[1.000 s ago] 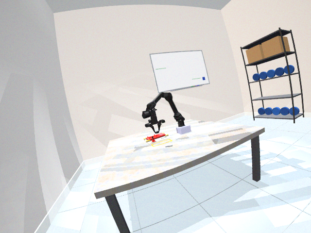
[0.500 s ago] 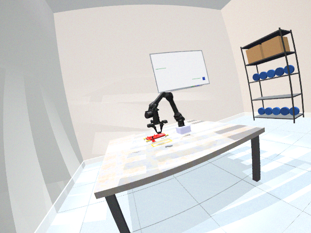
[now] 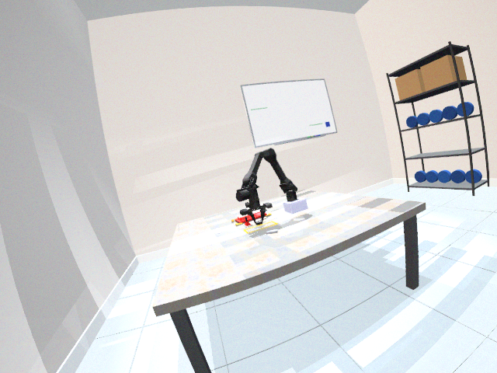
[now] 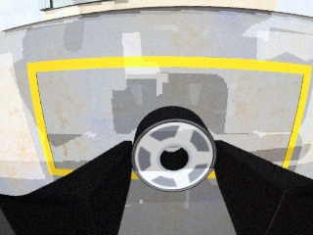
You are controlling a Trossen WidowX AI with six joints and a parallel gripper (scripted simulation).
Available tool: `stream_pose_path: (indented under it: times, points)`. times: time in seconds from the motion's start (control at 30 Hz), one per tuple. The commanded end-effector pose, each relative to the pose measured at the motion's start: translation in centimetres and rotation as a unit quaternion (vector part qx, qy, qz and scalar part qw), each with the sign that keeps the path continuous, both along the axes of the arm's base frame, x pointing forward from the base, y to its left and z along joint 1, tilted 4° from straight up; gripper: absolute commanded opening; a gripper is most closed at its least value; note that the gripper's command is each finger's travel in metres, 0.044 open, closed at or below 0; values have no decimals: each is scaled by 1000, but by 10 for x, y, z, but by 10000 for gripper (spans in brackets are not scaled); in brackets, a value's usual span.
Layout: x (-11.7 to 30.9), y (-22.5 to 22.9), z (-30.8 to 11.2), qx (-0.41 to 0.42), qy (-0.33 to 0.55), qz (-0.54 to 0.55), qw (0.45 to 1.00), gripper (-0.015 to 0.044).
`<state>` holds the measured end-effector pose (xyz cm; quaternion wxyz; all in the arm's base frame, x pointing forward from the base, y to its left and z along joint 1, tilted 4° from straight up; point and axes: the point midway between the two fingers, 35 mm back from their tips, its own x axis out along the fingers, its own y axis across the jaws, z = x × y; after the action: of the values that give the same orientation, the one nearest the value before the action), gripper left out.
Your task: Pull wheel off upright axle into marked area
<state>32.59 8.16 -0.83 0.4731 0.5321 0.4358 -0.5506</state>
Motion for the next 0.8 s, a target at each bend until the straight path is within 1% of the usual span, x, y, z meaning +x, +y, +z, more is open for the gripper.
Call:
stream_pose_path:
  times: [0.0, 0.1, 0.47, 0.5, 0.77]
  points:
    - [-3, -2, -22, 0, 3, 2, 1000, 0]
    - [-3, -2, -23, 0, 3, 2, 1000, 0]
    - [-5, -2, -18, -2, 8, -1, 1000, 289]
    - [-4, -2, -14, -2, 7, -1, 1000, 300]
    - [-4, 1, 40, 1, 3, 2, 1000, 300]
